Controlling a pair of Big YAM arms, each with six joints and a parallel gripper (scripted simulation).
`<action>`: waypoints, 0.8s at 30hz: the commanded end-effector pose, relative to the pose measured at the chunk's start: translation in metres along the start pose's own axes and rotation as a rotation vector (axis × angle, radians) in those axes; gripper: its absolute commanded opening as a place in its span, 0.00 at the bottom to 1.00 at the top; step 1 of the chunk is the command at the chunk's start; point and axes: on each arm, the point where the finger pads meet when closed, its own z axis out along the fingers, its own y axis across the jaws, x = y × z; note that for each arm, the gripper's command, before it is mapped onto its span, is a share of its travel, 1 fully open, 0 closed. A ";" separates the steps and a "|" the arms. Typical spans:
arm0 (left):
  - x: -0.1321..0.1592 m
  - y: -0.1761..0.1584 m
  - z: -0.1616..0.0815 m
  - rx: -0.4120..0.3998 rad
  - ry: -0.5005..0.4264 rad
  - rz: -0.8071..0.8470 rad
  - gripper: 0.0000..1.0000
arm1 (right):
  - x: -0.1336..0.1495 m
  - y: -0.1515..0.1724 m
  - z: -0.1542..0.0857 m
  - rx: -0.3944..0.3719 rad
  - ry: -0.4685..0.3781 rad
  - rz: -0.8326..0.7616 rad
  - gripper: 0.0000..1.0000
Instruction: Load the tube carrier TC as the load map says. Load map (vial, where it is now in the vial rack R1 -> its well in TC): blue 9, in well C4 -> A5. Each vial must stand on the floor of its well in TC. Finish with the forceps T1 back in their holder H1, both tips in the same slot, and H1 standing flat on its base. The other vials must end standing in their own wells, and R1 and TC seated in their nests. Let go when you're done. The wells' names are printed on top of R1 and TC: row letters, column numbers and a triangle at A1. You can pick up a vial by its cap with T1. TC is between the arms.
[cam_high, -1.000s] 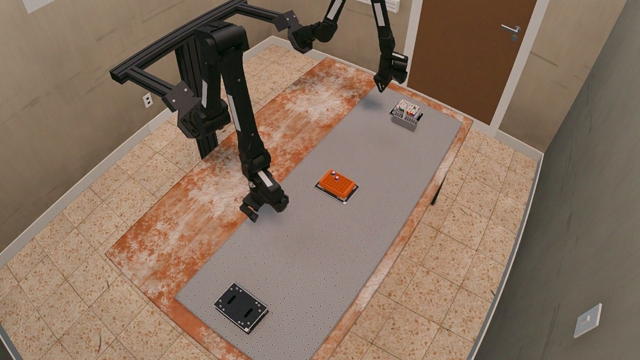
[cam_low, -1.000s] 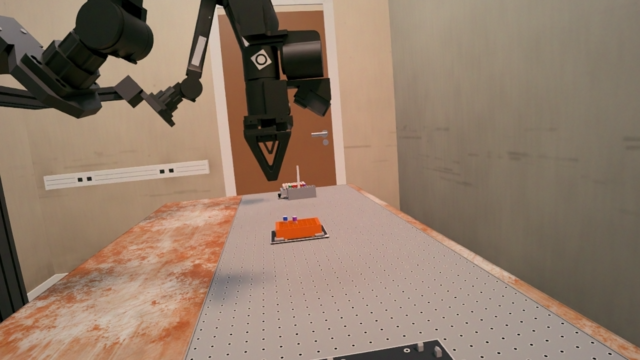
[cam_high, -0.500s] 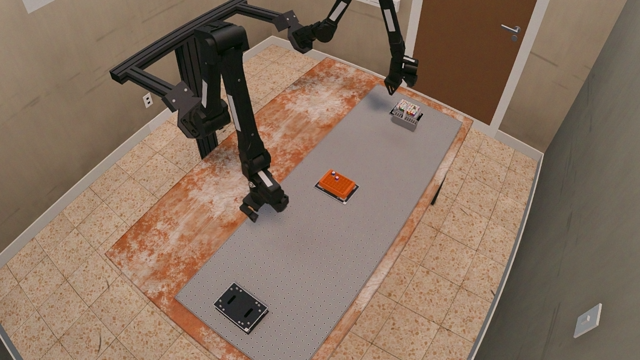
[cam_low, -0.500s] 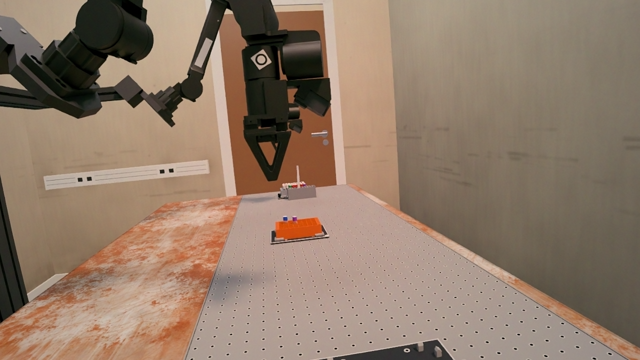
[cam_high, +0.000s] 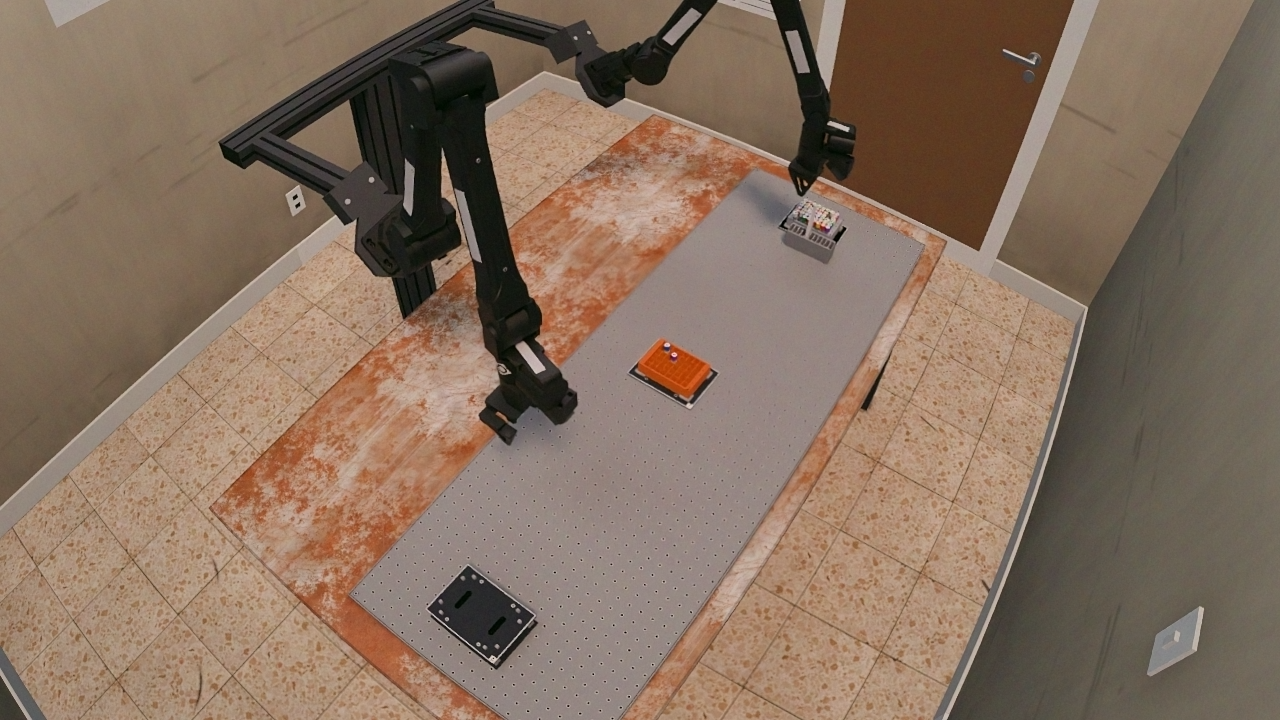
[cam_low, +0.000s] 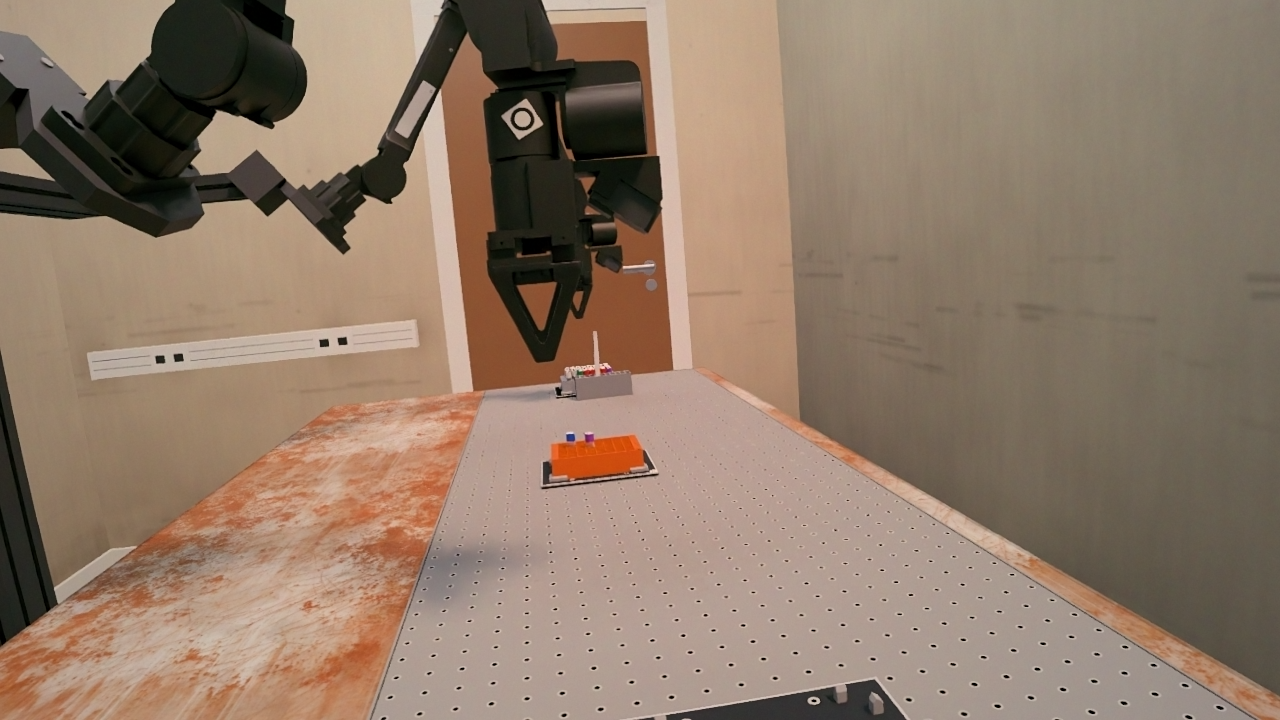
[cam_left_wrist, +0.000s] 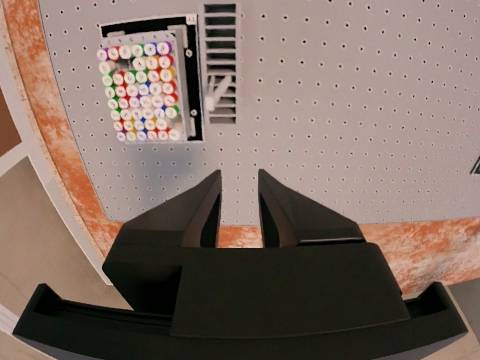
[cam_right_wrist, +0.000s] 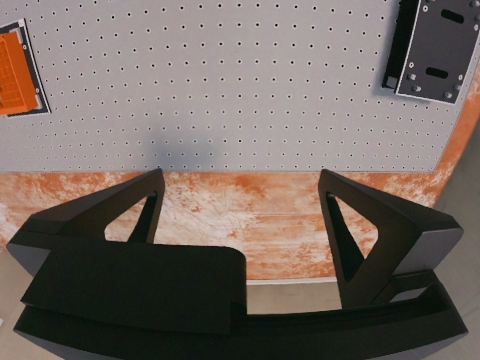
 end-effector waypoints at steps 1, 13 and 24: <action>-0.012 0.009 0.003 -0.003 0.002 0.014 0.24 | -0.006 -0.003 -0.002 0.008 -0.012 -0.008 1.00; -0.043 0.016 0.013 0.013 -0.003 0.029 0.24 | -0.006 -0.003 -0.002 0.008 -0.012 -0.008 1.00; -0.041 0.021 0.007 -0.003 -0.016 0.013 0.24 | -0.006 -0.003 -0.002 0.008 -0.012 -0.008 1.00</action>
